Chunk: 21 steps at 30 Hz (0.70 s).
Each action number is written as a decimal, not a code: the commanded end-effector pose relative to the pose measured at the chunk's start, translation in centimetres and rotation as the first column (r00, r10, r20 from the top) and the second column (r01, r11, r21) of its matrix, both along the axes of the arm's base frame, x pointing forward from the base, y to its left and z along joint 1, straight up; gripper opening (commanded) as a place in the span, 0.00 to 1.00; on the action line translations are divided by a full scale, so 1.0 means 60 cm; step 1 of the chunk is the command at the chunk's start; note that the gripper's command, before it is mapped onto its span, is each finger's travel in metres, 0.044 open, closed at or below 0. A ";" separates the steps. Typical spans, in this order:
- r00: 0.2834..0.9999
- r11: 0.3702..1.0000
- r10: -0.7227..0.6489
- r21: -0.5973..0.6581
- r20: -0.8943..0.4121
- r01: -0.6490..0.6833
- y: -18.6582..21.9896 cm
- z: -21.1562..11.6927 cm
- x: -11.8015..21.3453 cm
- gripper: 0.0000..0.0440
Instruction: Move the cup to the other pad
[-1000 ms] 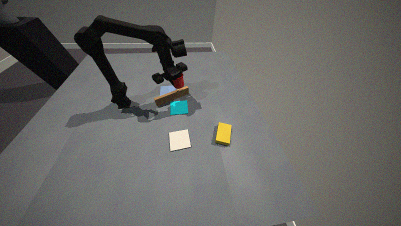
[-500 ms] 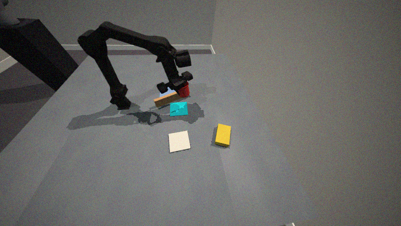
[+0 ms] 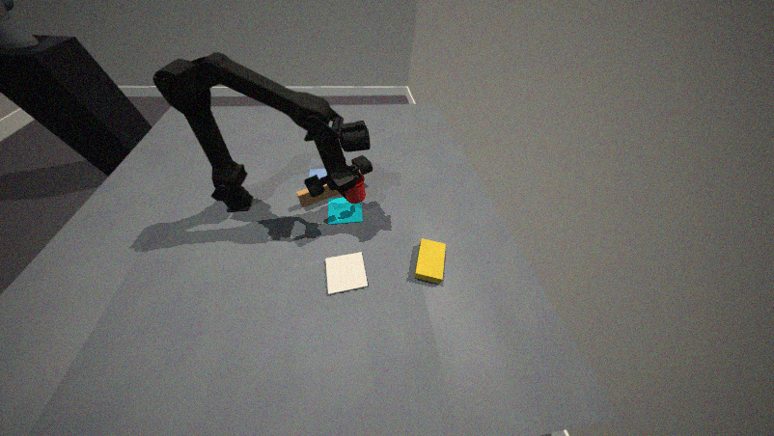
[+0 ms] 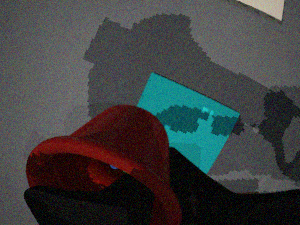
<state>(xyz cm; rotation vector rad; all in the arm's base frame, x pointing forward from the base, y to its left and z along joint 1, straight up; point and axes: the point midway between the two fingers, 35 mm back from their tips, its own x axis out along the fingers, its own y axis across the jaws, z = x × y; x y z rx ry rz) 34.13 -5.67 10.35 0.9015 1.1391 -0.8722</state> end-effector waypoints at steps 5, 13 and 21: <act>0.999 1.000 -0.018 0.001 -0.038 0.018 -0.008 -0.043 -0.019 0.01; 0.997 0.999 -0.044 0.003 -0.059 0.044 -0.017 -0.067 -0.036 0.11; 0.998 0.998 -0.061 0.019 0.019 0.061 -0.026 -0.048 -0.025 0.34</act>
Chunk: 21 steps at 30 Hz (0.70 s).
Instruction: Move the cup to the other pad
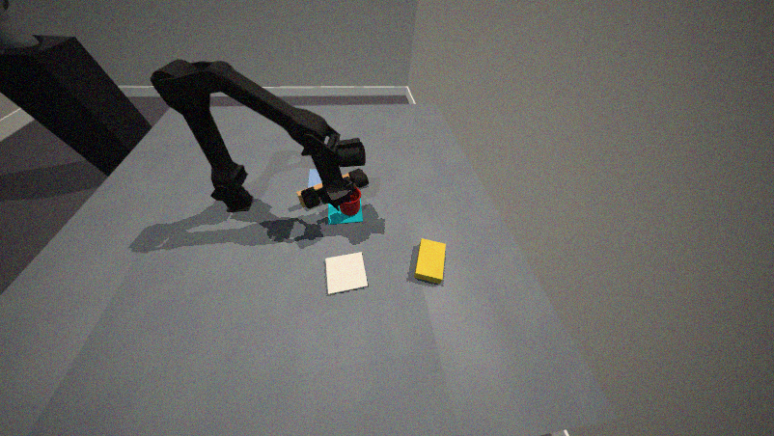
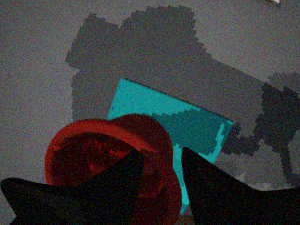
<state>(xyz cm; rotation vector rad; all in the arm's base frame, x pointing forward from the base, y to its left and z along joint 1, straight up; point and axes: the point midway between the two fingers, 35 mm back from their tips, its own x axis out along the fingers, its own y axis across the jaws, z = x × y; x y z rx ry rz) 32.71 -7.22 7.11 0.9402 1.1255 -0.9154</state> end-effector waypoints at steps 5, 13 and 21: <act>0.999 1.000 -0.001 0.025 0.047 0.000 0.002 0.020 -0.009 0.38; 0.996 0.999 0.001 0.037 0.087 -0.004 0.002 0.045 -0.022 0.48; 0.991 0.999 -0.005 0.041 0.137 -0.001 -0.001 0.081 -0.031 0.58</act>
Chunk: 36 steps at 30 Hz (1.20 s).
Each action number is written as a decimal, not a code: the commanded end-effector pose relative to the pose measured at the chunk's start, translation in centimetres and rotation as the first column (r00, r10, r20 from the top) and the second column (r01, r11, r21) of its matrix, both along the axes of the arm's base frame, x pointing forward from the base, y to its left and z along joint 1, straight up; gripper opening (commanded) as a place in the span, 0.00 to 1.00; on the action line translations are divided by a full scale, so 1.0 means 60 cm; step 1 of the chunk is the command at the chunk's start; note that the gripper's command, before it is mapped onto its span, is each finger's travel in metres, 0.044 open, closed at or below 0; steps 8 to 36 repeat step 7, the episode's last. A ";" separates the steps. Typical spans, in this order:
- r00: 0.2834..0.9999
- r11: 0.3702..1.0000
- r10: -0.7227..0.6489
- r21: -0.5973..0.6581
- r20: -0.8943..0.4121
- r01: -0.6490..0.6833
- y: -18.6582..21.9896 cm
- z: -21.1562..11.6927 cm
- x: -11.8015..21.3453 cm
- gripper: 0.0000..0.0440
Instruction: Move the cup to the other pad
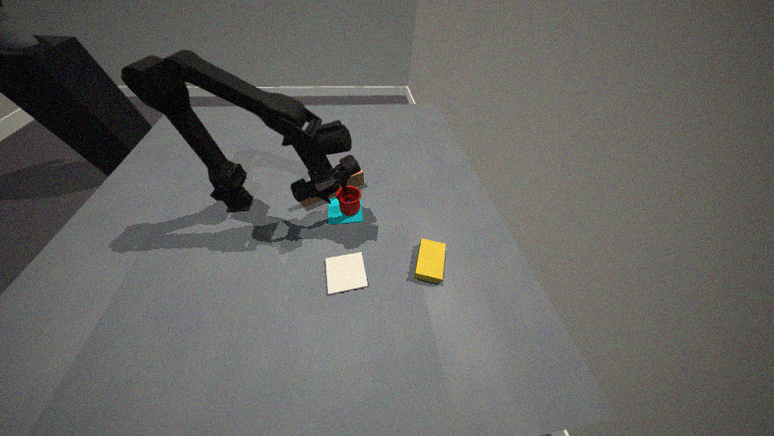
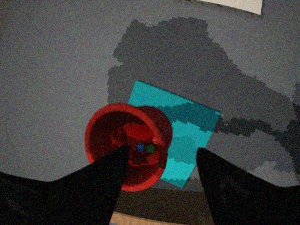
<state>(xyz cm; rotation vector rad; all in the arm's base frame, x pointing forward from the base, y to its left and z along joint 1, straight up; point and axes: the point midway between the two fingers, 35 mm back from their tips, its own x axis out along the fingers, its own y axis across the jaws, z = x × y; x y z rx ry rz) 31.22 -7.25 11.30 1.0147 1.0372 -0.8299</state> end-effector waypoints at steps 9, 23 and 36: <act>0.997 1.000 0.000 -0.011 0.078 0.001 -0.011 0.057 -0.007 0.76; 0.997 1.000 0.000 -0.011 0.078 0.001 -0.011 0.057 -0.007 0.76; 0.997 1.000 0.000 -0.011 0.078 0.001 -0.011 0.057 -0.007 0.76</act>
